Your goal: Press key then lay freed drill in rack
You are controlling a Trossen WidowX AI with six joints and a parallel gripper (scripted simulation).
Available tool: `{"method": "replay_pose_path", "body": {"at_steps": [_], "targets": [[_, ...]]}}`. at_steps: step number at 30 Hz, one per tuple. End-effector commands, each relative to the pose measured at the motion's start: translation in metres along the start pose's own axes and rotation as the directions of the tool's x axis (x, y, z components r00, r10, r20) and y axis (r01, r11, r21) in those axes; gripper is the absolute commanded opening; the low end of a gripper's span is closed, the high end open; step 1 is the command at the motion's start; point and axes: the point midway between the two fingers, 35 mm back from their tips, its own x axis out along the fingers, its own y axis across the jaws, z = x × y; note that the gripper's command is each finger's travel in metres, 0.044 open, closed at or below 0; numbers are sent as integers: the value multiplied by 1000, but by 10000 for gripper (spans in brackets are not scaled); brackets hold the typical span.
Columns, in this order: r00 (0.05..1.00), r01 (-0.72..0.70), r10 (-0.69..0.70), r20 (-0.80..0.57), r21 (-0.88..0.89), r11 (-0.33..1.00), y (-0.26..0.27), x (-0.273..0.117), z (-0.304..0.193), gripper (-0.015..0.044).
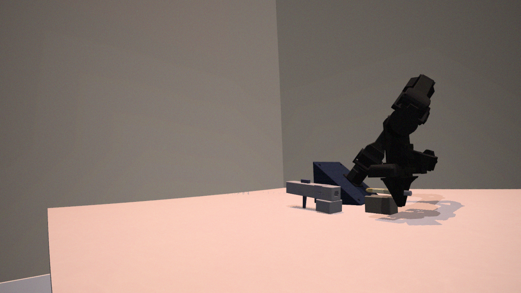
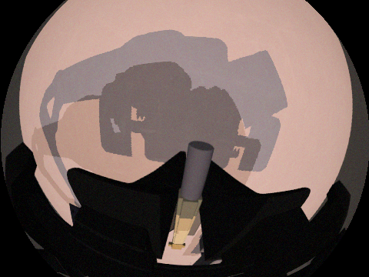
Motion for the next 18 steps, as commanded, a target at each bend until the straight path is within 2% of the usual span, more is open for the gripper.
{"method": "replay_pose_path", "body": {"at_steps": [1,18], "targets": [[1000,0,0,-6,10,1000,0,6,-2,0],[1000,0,1,-5,10,1000,1,18,-5,0]]}}
